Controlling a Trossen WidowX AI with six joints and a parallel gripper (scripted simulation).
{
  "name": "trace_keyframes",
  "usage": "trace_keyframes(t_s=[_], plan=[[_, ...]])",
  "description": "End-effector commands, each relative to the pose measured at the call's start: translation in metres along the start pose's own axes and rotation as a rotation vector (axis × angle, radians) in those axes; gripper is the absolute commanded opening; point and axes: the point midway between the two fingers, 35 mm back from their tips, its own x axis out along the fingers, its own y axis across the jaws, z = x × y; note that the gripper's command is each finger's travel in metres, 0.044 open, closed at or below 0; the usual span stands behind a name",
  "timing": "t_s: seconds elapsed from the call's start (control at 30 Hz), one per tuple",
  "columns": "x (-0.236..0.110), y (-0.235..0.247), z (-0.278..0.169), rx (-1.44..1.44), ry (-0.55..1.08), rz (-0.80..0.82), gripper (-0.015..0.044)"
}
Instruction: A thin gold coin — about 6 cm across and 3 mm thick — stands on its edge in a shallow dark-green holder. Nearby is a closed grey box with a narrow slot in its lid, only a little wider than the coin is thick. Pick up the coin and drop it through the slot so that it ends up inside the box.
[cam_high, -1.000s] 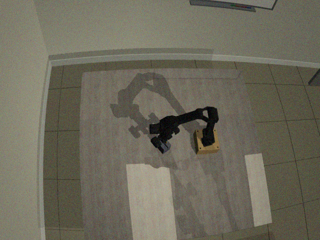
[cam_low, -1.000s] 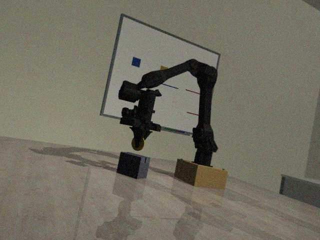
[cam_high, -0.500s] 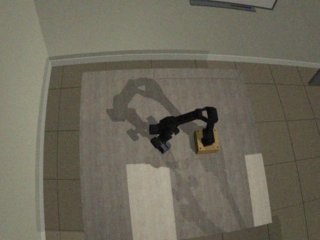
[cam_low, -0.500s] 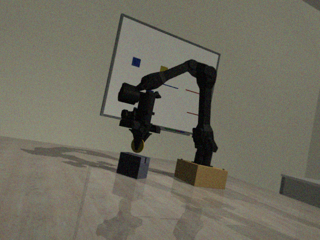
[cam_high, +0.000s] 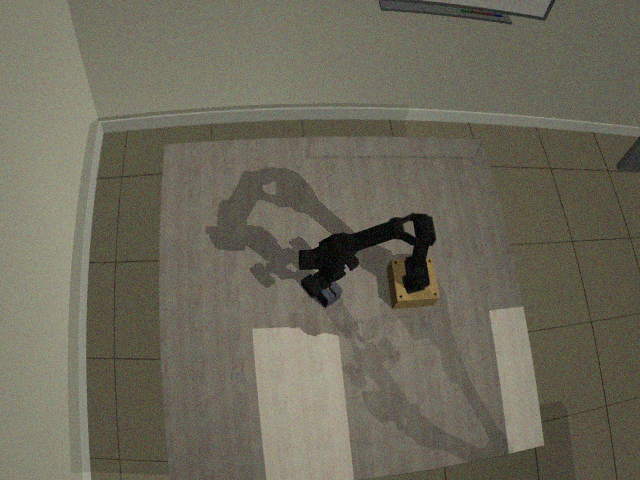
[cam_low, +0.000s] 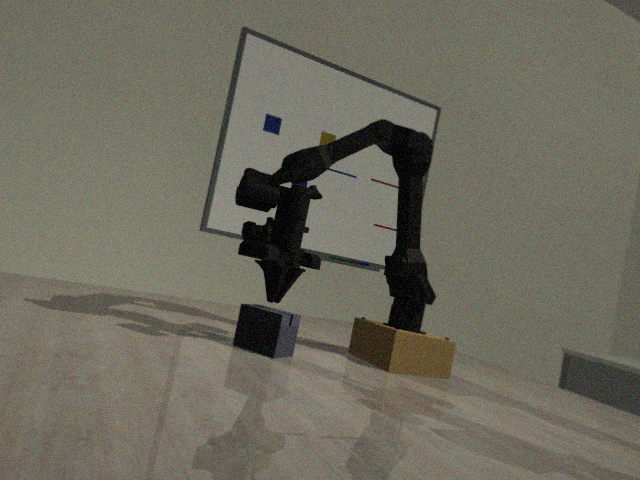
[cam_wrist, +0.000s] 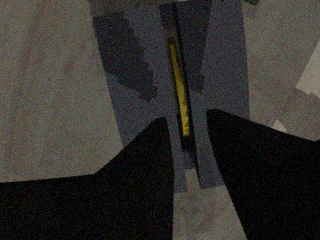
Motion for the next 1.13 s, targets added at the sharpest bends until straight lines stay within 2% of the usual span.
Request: trace_keyframes(t_s=[0.0, 0.3, 0.6, 0.67, 0.77, 1.1], plan=[[0.0, 0.0, 0.0, 0.0, 0.0, 0.0, 0.0157], [0.0, 0.0, 0.0, 0.0, 0.0, 0.0, 0.0161], [-0.02, 0.0, 0.0, 0.0, 0.0, -0.001, 0.0397], [-0.04, -0.001, -0.001, -0.001, 0.003, -0.004, 0.044], [-0.063, -0.004, -0.003, -0.001, 0.005, -0.007, 0.044], [-0.063, -0.004, -0.003, -0.001, 0.005, -0.007, 0.044]])
